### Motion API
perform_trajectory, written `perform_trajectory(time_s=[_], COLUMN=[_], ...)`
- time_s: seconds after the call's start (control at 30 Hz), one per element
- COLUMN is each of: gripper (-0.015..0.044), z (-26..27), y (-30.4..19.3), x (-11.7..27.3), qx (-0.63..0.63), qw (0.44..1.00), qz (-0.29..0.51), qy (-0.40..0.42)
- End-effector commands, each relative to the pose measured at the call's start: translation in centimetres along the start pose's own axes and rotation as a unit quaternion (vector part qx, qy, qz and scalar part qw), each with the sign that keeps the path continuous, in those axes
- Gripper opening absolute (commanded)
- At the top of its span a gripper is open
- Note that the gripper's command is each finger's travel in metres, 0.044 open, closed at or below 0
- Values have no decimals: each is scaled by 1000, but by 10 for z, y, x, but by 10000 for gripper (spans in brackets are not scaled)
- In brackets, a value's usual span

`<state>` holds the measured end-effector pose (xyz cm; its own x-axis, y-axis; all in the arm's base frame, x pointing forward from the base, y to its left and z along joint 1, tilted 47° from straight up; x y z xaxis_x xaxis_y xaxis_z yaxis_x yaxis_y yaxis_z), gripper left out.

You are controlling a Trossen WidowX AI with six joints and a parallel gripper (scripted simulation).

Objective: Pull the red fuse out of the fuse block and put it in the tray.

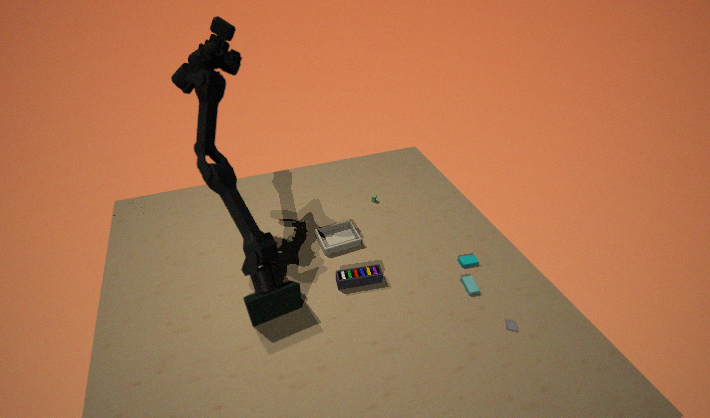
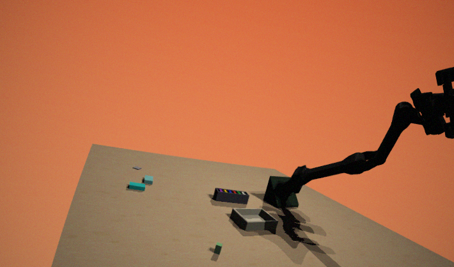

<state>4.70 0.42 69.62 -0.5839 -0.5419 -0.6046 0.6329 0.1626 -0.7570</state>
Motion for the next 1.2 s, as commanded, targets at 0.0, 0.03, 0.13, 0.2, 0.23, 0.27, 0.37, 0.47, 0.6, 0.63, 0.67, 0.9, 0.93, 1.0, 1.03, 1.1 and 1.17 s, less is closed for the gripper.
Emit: perform_trajectory(time_s=[0.0,0.03,0.13,0.2,0.23,0.27,0.37,0.47,0.6,0.63,0.67,0.9,0.93,1.0,1.03,1.1,1.17], gripper=[26,53,74,74,74,74,74,74,74,74,74,74,74,74,74,74,74], z=[1,5,26,41,49,58,73,87,121,129,137,194,201,214,220,231,241], y=[0,2,9,14,18,22,32,44,67,73,80,143,153,174,185,207,229], x=[0,1,6,10,12,14,18,23,33,36,39,63,67,76,81,91,101], qx=[-2,-7,-34,-53,-63,-77,-122,-168,-226,-240,-257,-385,-402,-435,-451,-480,-508], qw=[1000,1000,999,996,995,993,986,977,959,953,946,880,868,843,829,801,771], qz=[0,2,8,13,15,15,11,6,1,-1,-2,-17,-19,-26,-31,-39,-49], qy=[2,8,41,65,77,89,110,131,174,185,195,278,290,316,329,355,380])
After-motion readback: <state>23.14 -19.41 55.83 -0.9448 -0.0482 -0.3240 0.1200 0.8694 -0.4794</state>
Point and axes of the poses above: the point midway between the two fingers, 35 mm back from their tips, its own x axis back along the fingers, its own z axis across the jaws, y = z × x, the point moved 10 cm from there along x, back along the fingers, and after that the axes turned 11 degrees about -x, right-handed, at the moved point
